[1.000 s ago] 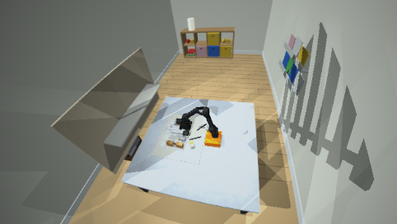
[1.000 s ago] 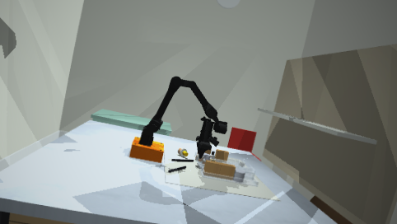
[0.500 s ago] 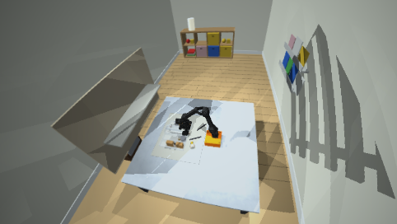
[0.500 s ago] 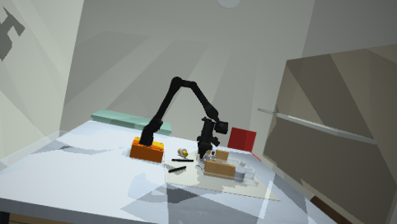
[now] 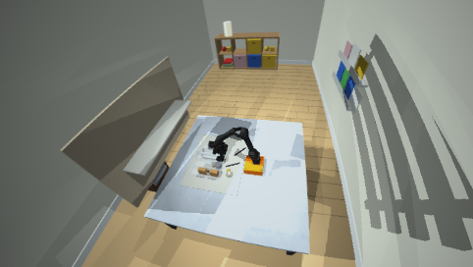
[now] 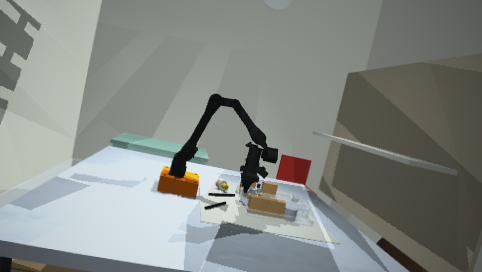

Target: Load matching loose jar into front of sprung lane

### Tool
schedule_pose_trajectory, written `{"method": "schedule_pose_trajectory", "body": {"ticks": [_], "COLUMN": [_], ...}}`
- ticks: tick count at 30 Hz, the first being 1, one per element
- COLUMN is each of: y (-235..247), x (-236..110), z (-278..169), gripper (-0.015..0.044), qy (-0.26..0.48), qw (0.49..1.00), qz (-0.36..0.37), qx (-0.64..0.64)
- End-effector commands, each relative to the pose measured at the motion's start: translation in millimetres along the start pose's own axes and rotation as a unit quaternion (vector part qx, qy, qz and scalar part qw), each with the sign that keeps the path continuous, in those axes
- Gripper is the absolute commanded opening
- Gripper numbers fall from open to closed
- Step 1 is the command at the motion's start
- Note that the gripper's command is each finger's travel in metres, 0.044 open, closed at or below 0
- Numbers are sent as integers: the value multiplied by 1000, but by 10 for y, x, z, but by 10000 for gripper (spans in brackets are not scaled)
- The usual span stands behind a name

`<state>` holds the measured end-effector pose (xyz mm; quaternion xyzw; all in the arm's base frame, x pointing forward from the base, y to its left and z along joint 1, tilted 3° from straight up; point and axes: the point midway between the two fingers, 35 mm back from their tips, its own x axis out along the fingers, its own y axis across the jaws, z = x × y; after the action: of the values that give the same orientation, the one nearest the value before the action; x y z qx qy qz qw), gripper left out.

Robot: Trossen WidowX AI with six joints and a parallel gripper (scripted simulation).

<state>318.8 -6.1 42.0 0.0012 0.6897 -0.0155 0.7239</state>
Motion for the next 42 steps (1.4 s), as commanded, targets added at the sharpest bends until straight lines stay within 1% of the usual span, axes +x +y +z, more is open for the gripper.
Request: {"method": "schedule_pose_trajectory", "body": {"ticks": [1,42], "y": [-1,-2], "x": [-26,-60], "z": [101,238], "gripper": [0,0], "qy": [-13,-14], "qw": [1000,1000], "qz": [0,0], "qx": [1,2]}}
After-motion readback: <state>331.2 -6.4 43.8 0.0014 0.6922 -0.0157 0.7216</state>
